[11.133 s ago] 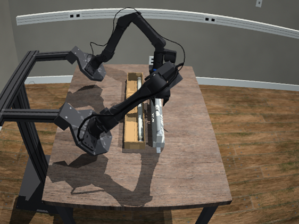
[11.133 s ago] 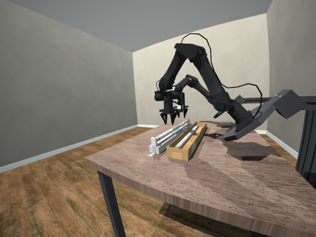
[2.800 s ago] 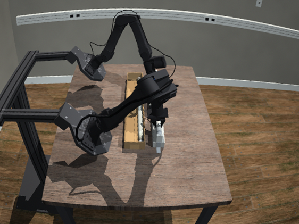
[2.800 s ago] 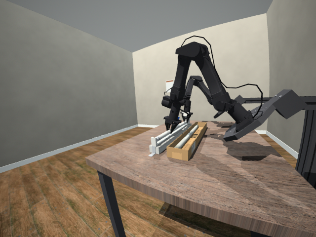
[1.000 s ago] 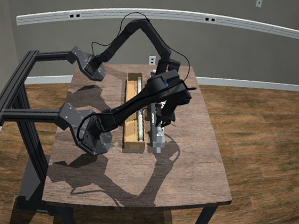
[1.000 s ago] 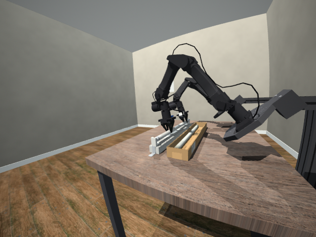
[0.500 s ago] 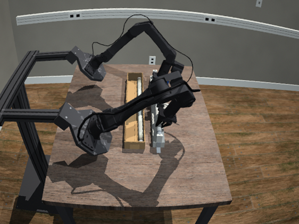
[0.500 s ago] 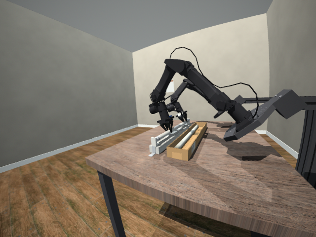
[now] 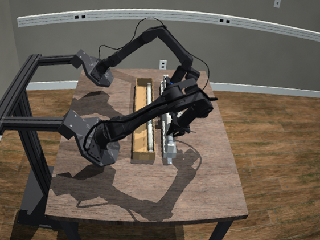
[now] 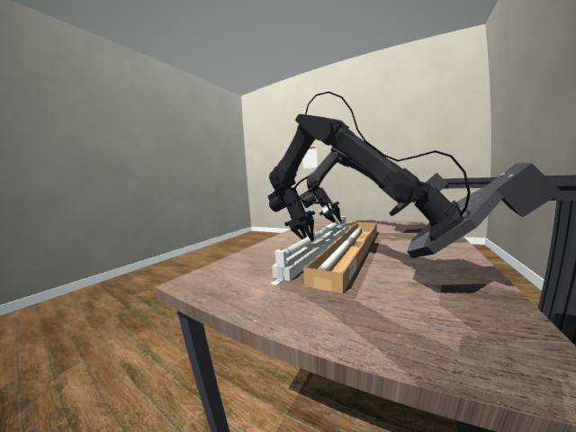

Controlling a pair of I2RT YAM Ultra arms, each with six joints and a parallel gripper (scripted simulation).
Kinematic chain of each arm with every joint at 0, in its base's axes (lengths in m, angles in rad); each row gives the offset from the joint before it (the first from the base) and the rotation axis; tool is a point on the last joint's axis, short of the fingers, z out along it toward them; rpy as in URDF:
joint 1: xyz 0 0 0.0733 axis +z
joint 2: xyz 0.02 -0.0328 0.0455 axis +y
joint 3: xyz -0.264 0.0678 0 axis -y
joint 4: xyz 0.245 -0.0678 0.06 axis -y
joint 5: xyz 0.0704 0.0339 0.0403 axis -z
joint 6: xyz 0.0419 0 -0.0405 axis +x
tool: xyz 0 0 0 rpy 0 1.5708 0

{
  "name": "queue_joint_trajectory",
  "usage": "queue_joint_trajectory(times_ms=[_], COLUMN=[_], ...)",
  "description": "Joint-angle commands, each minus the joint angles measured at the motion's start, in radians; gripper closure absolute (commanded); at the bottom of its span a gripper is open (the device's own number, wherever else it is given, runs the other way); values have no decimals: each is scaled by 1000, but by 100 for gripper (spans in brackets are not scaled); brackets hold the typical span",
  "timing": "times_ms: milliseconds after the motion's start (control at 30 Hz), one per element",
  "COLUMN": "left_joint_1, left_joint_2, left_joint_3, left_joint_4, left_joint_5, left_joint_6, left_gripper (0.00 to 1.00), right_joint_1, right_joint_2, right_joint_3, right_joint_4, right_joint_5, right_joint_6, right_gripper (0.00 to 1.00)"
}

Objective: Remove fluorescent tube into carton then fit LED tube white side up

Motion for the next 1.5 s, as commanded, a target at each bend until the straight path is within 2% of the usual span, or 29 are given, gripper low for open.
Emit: queue_joint_trajectory(times_ms=[0,300,467,500,1033,1067,1467], left_joint_1=[-3,9,5,5,6,6,6], left_joint_2=[-15,23,-1,-2,1,1,1], left_joint_3=[45,92,100,103,106,106,106], left_joint_4=[29,-18,-17,-17,-15,-15,-15], left_joint_5=[10,21,21,21,21,21,21], left_joint_6=[13,18,18,18,18,18,18], left_gripper=[89,89,89,51,51,51,51], right_joint_1=[15,0,-3,-2,-2,-2,-3], right_joint_2=[-16,23,-8,-11,-11,-11,-2], right_joint_3=[46,84,90,96,96,96,98], right_joint_4=[21,-14,-14,-14,-14,-14,-23], right_joint_5=[1,-22,-15,-11,-11,-11,-29], right_joint_6=[8,-2,-4,-1,-1,-1,-4], right_gripper=[89,89,89,89,89,51,51])
